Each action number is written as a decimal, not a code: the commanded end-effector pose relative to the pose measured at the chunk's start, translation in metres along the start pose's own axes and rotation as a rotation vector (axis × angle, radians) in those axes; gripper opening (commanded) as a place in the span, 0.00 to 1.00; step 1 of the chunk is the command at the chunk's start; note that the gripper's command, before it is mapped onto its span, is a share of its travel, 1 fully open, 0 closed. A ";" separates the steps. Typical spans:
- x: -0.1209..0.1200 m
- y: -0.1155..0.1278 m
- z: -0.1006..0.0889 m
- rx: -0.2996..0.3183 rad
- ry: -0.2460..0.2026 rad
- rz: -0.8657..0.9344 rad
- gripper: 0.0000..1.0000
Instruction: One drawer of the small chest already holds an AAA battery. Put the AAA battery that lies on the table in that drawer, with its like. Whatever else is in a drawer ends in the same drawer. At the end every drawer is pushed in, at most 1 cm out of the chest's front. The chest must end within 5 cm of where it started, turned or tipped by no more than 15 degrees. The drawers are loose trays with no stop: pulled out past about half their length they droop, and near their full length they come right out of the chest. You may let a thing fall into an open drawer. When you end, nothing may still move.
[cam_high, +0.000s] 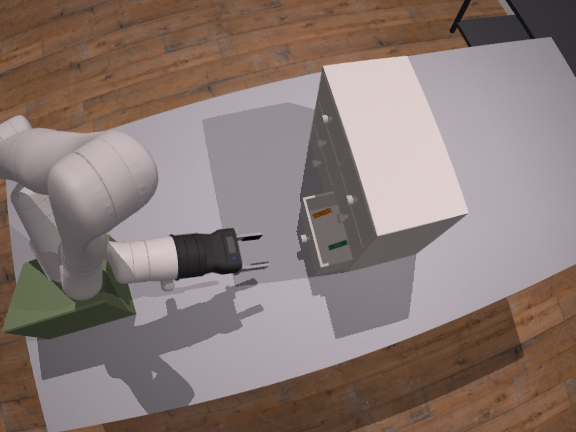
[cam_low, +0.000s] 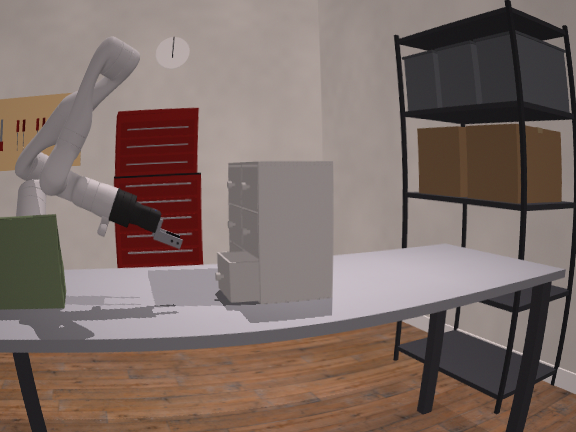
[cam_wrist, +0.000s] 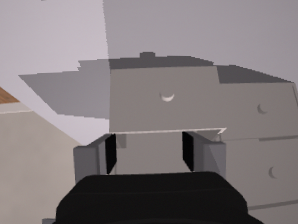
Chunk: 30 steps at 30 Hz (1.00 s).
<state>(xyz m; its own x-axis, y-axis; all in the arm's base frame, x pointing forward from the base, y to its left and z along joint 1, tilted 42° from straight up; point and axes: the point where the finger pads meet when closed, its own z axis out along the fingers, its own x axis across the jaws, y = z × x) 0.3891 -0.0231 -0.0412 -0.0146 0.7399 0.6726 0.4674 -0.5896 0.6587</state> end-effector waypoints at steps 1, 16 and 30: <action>0.000 0.003 0.000 -0.002 0.001 -0.007 1.00; 0.000 0.005 0.000 0.052 0.001 -0.007 1.00; 0.000 0.007 -0.001 0.116 0.000 -0.007 1.00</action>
<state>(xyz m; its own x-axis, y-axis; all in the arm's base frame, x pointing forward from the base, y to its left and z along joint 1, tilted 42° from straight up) 0.3868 -0.0241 -0.0411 -0.0061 0.7343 0.6788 0.5663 -0.5569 0.6075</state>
